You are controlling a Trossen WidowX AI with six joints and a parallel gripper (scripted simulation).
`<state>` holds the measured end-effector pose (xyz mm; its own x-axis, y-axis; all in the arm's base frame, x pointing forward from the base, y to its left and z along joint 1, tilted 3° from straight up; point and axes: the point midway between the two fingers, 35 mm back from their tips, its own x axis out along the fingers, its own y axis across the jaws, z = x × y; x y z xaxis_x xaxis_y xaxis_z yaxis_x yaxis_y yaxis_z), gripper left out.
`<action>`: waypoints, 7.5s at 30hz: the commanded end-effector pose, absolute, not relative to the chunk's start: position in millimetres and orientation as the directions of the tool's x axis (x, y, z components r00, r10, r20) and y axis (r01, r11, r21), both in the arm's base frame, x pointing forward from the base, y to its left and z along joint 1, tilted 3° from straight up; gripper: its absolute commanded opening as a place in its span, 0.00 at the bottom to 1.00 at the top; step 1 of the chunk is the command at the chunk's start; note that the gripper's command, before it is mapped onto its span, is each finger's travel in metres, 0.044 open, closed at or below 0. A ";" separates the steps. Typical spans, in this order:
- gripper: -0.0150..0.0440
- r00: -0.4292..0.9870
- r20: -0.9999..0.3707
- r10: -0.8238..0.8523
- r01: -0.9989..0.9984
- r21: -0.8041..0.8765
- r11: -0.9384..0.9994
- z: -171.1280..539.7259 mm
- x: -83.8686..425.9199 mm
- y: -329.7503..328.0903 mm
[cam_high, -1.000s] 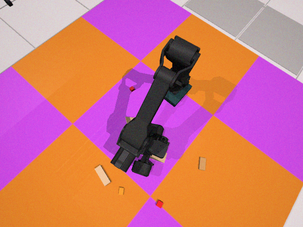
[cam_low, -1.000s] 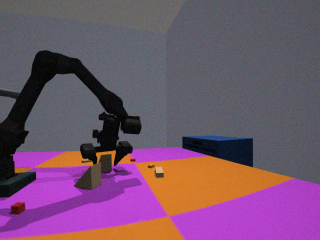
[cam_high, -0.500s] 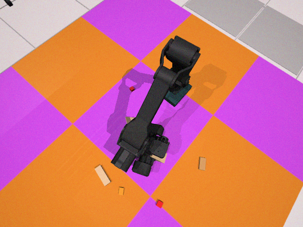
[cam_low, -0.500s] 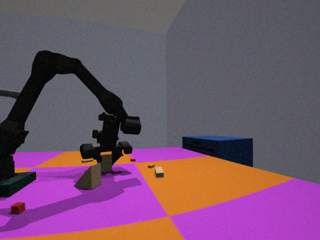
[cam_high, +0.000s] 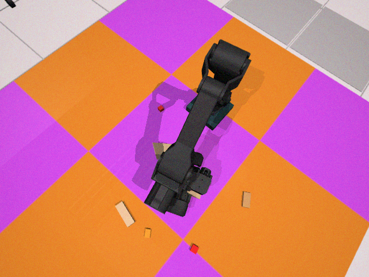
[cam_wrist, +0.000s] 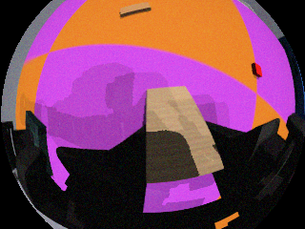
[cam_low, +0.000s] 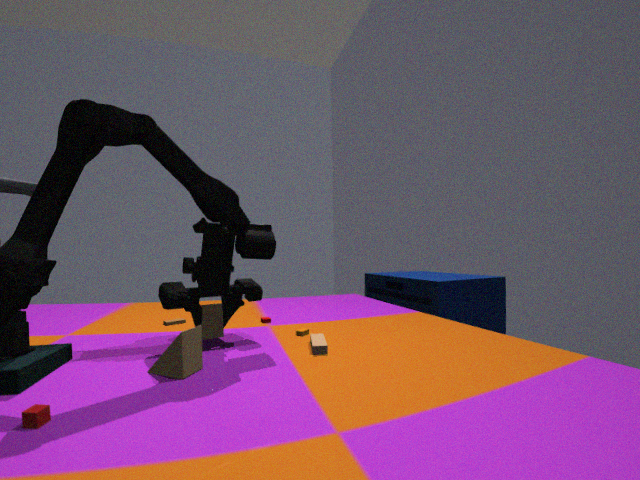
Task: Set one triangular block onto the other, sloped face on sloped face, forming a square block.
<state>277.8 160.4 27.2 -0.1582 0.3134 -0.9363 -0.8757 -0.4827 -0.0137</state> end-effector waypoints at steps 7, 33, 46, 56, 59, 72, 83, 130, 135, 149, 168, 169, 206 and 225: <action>0.25 -0.037 -0.994 0.099 -0.875 -0.015 -0.484 39.3 269.9 172.9; 0.25 0.271 -0.846 -0.459 -0.874 -0.016 -0.486 52.3 246.5 213.4; 0.34 0.330 -0.734 -0.594 -0.877 -0.005 -0.481 49.1 238.4 223.1; 0.79 0.330 -0.734 -0.594 -0.877 -0.005 -0.481 49.1 238.4 223.1; 0.92 0.330 -0.734 -0.594 -0.877 -0.005 -0.481 49.1 238.4 223.1; 1.00 0.351 -0.742 -0.571 -0.864 -0.022 -0.502 86.7 241.0 223.3; 1.00 0.393 -0.762 -0.515 -0.845 -0.078 -0.529 143.5 237.0 226.9; 1.00 0.321 -0.757 -0.569 -0.877 -0.012 -0.480 21.8 220.4 259.7; 1.00 0.321 -0.757 -0.569 -0.877 -0.012 -0.480 21.8 220.4 259.7; 1.00 0.321 -0.757 -0.569 -0.877 -0.012 -0.480 21.8 220.4 259.7; 0.69 0.327 -0.755 -0.569 -0.877 -0.018 -0.480 23.1 221.2 260.0; 0.64 0.327 -0.755 -0.569 -0.877 -0.018 -0.480 23.1 221.2 260.0; 0.25 0.363 -0.771 -0.523 -0.850 -0.045 -0.525 123.6 222.8 251.7; 0.25 0.255 -0.853 -0.455 -0.966 -0.240 -0.093 116.6 223.1 244.6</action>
<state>223.9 247.4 118.9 0.2832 -0.4679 -0.8372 -0.9570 -0.1957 -0.2143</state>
